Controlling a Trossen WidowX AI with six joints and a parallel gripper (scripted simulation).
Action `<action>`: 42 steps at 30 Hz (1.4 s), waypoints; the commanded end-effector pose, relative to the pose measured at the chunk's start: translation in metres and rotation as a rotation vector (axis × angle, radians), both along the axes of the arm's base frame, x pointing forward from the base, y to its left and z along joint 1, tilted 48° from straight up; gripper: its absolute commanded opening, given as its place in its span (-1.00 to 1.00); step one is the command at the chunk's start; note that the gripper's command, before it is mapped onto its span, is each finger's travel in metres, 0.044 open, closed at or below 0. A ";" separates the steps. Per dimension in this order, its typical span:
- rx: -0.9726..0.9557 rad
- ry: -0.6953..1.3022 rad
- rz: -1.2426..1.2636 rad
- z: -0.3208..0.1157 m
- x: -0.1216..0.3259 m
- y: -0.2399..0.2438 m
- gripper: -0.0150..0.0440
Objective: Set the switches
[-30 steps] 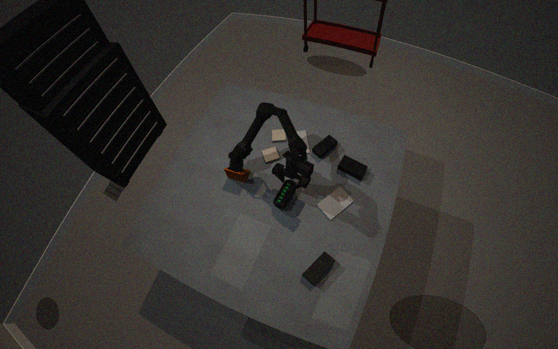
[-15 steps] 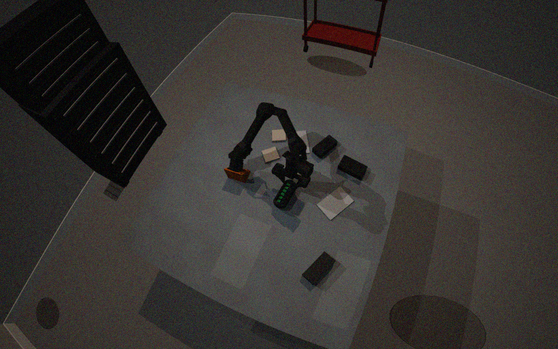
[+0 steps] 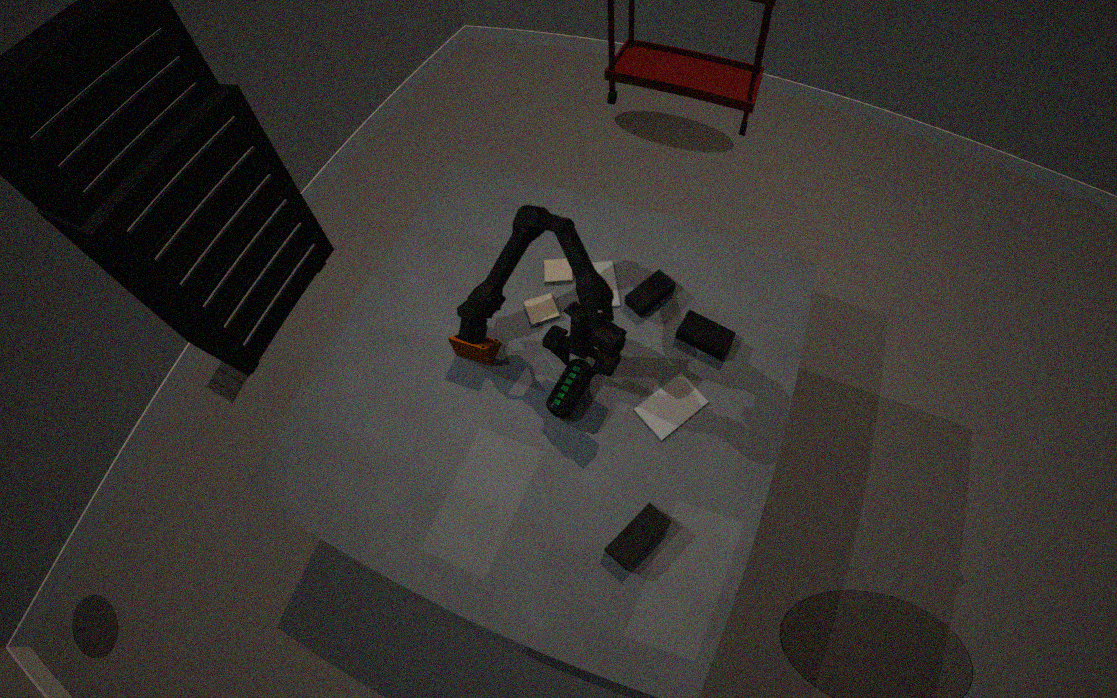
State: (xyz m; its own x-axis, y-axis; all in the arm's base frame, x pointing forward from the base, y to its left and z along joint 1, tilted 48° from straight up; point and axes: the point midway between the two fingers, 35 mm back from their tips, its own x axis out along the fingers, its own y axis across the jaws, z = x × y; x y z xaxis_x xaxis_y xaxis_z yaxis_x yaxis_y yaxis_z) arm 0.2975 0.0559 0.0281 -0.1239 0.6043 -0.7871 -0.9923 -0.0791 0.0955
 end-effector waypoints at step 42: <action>0.082 0.003 -0.011 0.007 0.005 -0.039 0.65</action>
State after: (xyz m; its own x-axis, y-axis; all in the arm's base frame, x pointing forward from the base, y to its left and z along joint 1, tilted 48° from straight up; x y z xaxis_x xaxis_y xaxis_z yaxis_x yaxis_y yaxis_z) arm 0.2999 0.0222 0.0346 -0.1261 0.6657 -0.7355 -0.9920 -0.0779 0.0996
